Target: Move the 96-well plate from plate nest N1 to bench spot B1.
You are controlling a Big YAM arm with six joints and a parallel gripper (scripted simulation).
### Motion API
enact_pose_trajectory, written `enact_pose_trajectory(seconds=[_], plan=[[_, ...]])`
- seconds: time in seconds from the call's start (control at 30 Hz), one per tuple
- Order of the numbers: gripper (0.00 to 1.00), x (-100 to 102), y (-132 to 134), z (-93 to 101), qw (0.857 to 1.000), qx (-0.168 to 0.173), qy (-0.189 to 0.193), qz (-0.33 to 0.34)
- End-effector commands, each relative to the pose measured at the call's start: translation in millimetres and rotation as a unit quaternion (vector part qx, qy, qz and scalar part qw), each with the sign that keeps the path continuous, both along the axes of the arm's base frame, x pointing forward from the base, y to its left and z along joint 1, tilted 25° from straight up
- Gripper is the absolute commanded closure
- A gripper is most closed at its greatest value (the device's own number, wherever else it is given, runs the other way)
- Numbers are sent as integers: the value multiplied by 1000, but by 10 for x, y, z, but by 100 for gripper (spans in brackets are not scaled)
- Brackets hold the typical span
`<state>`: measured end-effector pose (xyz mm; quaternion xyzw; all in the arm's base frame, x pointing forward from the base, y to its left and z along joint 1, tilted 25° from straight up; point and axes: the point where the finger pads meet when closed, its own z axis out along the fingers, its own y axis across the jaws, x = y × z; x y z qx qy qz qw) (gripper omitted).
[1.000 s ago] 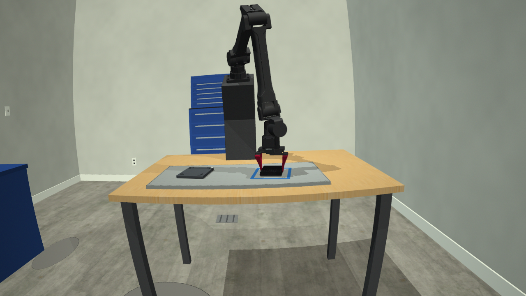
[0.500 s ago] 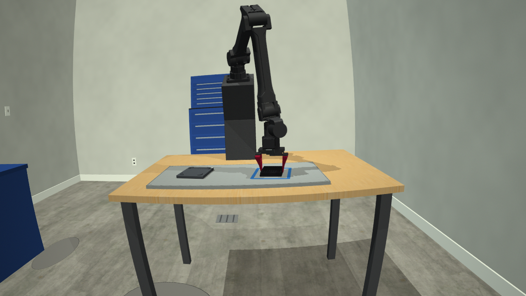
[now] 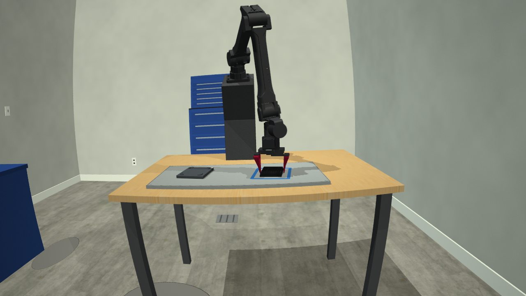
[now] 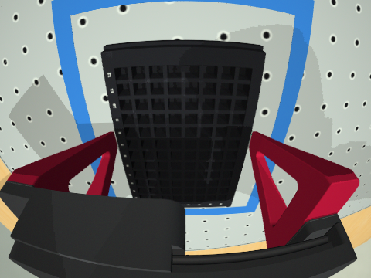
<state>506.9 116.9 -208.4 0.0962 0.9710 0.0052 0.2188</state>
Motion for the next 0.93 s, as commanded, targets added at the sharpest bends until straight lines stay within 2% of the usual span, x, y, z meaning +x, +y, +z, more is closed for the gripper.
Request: enact_pose_trajectory(seconds=[0.0,0.47,0.5,0.9], plan=[[0,42,16,60,1000,2,-7,1],[0,42,16,60,1000,2,-7,1],[0,46,10,164,1000,3,-12,2],[0,-114,60,416,1000,3,-8,0]])
